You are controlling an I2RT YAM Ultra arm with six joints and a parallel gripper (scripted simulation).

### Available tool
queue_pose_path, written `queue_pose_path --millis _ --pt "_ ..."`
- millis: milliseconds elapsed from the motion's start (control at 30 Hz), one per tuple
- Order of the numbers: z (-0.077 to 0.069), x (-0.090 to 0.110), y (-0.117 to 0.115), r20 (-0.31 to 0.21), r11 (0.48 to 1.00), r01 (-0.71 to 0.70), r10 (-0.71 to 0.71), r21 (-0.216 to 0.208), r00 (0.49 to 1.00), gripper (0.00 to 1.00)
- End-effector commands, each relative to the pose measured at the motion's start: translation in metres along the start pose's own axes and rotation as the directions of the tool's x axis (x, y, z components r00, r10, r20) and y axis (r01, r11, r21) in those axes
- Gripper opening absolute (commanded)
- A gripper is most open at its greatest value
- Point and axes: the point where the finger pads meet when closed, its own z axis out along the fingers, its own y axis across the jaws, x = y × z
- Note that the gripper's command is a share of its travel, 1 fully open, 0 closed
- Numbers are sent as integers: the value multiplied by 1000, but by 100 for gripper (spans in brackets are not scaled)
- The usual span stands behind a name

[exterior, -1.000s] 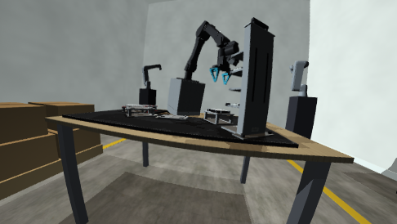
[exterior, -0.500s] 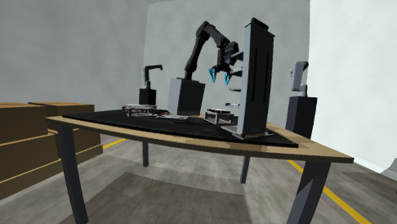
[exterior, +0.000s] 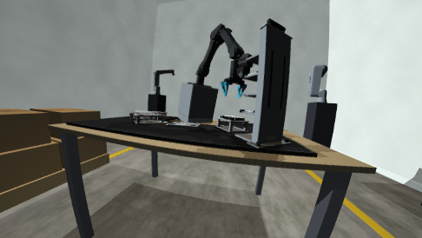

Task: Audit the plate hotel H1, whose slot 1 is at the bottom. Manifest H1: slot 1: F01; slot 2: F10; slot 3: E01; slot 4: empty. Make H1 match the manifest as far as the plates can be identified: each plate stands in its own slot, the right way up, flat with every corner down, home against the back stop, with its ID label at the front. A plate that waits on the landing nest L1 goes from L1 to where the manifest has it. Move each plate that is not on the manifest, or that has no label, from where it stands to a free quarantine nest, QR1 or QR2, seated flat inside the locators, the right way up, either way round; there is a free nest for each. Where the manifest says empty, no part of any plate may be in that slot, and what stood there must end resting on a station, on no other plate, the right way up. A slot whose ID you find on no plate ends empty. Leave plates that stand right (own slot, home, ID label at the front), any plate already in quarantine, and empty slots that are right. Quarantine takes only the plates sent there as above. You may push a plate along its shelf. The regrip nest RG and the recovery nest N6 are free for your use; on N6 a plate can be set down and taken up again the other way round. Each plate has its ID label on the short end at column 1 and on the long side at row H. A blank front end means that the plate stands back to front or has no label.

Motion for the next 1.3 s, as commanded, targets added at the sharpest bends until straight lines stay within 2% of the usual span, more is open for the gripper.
queue_pose_path --millis 0,167,233,567,1267 --pt "1 -12 3 49 1000 -2 3 -13 999 100" --pt "17 -13 3 48 1000 -2 3 -13 999 100" --pt "17 -13 3 48 1000 -2 3 -13 999 100" --pt "51 -15 4 48 1000 -2 3 -13 999 100" --pt "52 -15 4 48 1000 -2 3 -13 999 100"
